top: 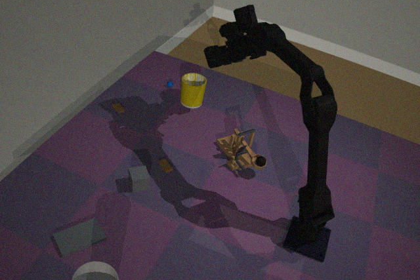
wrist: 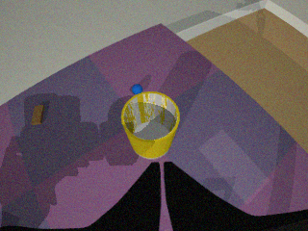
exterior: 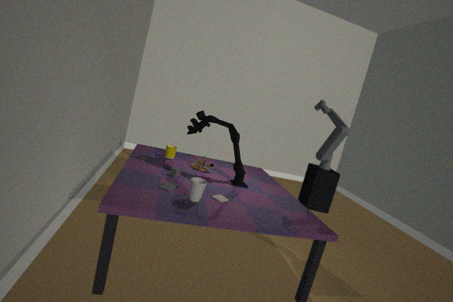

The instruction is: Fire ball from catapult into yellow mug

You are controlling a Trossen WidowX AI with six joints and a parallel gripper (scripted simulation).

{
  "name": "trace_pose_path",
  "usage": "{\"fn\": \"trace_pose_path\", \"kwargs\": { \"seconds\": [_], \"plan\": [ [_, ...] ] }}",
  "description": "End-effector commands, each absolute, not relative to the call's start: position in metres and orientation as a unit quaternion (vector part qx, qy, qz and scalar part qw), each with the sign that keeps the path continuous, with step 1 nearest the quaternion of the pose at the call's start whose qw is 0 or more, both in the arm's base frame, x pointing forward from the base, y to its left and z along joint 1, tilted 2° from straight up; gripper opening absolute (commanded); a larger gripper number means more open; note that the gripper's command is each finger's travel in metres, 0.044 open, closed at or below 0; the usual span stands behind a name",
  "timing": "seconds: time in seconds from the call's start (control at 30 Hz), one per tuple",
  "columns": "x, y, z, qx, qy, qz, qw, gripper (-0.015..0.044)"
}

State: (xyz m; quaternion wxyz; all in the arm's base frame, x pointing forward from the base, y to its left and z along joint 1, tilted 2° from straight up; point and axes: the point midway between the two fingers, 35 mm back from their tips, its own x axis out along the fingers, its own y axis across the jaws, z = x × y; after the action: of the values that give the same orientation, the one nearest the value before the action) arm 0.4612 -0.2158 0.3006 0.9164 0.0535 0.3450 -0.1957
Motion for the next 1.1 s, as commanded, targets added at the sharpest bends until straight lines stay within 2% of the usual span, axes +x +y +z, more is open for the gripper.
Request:
{"fn": "trace_pose_path", "kwargs": {
  "seconds": [0.0,0.5,1.07],
  "plan": [
    [0.462,-0.216,0.304,0.052,0.341,-0.194,0.918,0.0],
    [0.446,-0.17,0.266,-0.06,0.436,-0.151,0.885,0.0],
    [0.404,-0.111,0.219,-0.24,0.553,-0.059,0.795,0.0]
  ]
}}
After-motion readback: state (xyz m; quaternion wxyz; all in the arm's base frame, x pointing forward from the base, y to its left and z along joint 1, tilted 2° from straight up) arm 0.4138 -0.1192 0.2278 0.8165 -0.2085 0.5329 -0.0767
